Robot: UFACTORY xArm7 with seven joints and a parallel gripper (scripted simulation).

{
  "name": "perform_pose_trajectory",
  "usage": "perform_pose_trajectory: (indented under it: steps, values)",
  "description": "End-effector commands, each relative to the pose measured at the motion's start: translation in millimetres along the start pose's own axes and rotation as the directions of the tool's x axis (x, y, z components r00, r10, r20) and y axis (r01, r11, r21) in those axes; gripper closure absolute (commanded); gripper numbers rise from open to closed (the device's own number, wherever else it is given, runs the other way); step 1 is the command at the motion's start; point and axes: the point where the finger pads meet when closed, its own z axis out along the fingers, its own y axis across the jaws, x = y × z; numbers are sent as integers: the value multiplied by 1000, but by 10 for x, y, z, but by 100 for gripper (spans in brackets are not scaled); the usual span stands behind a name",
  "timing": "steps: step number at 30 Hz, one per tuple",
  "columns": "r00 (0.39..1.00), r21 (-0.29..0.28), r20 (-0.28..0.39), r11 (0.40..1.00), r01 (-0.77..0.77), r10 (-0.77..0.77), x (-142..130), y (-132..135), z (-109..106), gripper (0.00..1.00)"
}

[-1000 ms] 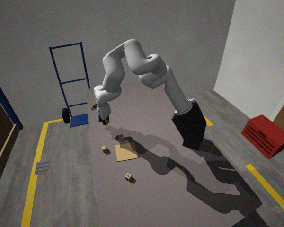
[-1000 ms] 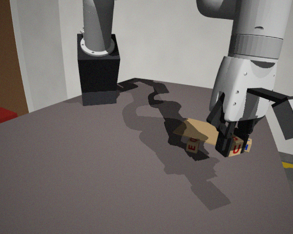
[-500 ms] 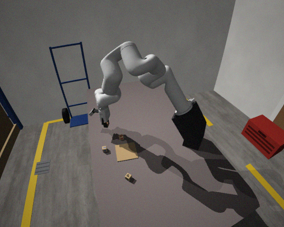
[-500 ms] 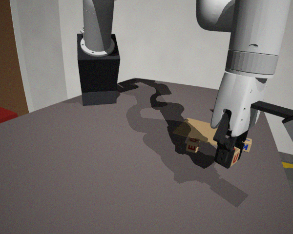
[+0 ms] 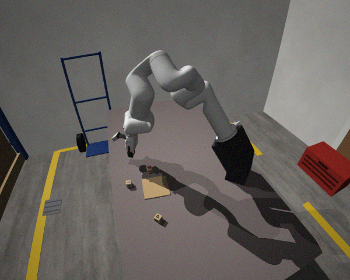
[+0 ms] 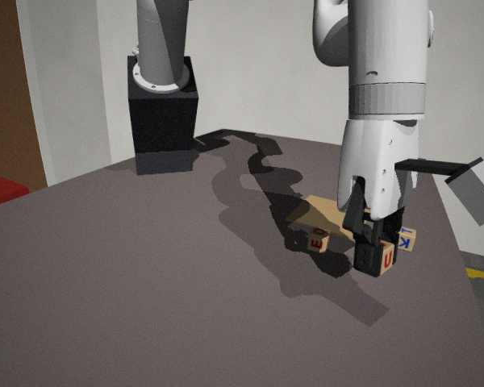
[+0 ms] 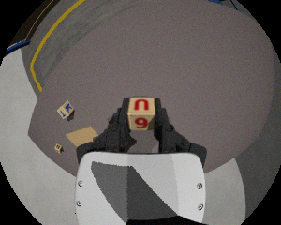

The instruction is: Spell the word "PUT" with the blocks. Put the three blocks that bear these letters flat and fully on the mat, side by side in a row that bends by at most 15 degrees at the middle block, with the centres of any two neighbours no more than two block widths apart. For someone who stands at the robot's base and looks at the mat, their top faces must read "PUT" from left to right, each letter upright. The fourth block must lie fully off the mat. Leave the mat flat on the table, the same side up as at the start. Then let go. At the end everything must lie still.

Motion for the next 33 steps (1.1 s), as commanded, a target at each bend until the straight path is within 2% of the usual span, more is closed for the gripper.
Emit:
perform_pose_trajectory:
  steps: [1, 3, 14, 16, 18, 27, 31, 33]
  values:
    - [994, 17, -106, 1000, 7, -6, 24, -8, 5, 73]
    - [986, 16, -164, 1000, 6, -3, 3, -6, 13, 73]
    - [925, 15, -380, 1000, 9, -2, 2, 3, 14, 73]
    - [925, 15, -380, 1000, 9, -2, 2, 3, 14, 73]
    - [891, 15, -453, 1000, 9, -1, -3, 0, 18, 73]
    - [773, 15, -634, 1000, 11, 1, -19, 10, 24, 73]
    - [713, 15, -701, 1000, 13, 1, -23, 6, 29, 73]
    - [713, 15, -701, 1000, 13, 1, -23, 6, 29, 73]
